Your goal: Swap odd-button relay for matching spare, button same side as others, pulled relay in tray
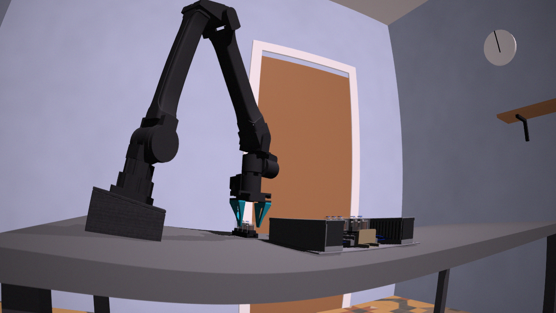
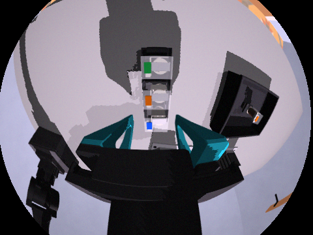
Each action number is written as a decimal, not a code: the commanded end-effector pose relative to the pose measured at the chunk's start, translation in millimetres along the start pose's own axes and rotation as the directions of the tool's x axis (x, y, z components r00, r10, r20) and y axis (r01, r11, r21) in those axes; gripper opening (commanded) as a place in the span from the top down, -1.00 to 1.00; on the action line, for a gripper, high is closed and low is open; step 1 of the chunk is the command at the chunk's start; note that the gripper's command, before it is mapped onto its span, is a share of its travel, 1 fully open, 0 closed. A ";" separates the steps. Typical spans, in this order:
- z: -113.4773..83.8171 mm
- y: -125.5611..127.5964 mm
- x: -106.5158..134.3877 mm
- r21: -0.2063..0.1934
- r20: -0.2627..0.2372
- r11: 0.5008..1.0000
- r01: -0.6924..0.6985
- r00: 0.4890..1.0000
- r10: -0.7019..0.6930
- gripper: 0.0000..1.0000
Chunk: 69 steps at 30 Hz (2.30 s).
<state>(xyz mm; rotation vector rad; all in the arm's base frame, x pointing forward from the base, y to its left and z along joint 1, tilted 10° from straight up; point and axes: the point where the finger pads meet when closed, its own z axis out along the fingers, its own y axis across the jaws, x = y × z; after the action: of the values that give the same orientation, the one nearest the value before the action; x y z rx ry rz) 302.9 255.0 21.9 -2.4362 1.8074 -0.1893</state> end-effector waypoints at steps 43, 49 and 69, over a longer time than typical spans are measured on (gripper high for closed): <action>0.5 -21.5 -6.1 0.049 0.029 0.999 -0.007 1.000 0.006 -0.17; 0.2 -21.7 -6.2 0.050 0.029 0.999 -0.008 1.000 0.006 -0.17; 1.9 -27.8 -9.7 0.050 0.030 0.999 -0.008 1.000 0.006 -0.17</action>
<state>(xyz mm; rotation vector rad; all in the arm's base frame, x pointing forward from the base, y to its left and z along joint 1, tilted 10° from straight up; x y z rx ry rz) 306.3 256.9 12.2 -2.4319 1.8043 -0.1904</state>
